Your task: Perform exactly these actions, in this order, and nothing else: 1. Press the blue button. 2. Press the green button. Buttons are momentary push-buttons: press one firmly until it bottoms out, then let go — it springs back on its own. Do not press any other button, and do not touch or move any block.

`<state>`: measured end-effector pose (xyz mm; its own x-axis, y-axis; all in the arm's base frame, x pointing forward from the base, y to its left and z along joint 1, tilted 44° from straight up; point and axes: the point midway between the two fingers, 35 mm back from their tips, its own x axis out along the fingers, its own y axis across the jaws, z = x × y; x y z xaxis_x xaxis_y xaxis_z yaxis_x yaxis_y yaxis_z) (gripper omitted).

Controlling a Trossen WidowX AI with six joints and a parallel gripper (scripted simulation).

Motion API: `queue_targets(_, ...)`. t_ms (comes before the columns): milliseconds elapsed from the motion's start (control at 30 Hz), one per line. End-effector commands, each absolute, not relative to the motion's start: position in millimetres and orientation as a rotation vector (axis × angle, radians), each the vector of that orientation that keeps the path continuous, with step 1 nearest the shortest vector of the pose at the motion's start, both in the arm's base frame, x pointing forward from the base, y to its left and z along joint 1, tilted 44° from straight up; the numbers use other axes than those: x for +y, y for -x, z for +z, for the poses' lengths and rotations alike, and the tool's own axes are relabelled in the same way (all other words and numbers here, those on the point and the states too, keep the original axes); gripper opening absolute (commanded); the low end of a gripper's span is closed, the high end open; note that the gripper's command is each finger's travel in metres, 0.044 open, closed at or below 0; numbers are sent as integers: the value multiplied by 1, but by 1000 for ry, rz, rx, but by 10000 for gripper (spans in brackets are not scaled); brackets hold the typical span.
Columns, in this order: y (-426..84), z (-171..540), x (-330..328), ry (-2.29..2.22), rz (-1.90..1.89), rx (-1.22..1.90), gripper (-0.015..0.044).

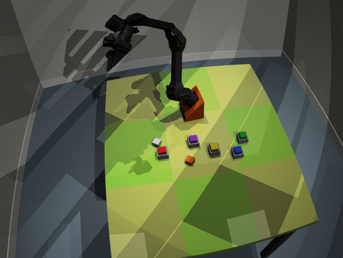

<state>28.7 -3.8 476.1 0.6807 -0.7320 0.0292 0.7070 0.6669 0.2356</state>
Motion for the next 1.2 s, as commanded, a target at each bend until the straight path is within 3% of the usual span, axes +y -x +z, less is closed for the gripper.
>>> queue_targets(0,-30,476,-6,-223,-807,-121,400)
queue_targets(300,-124,443,-90,-514,-683,215,400)
queue_targets(533,-222,381,-112,-593,-646,561,400)
queue_targets(867,-329,266,-67,-482,-644,998,400)
queue_targets(1167,-370,153,12,-201,-670,1289,400)
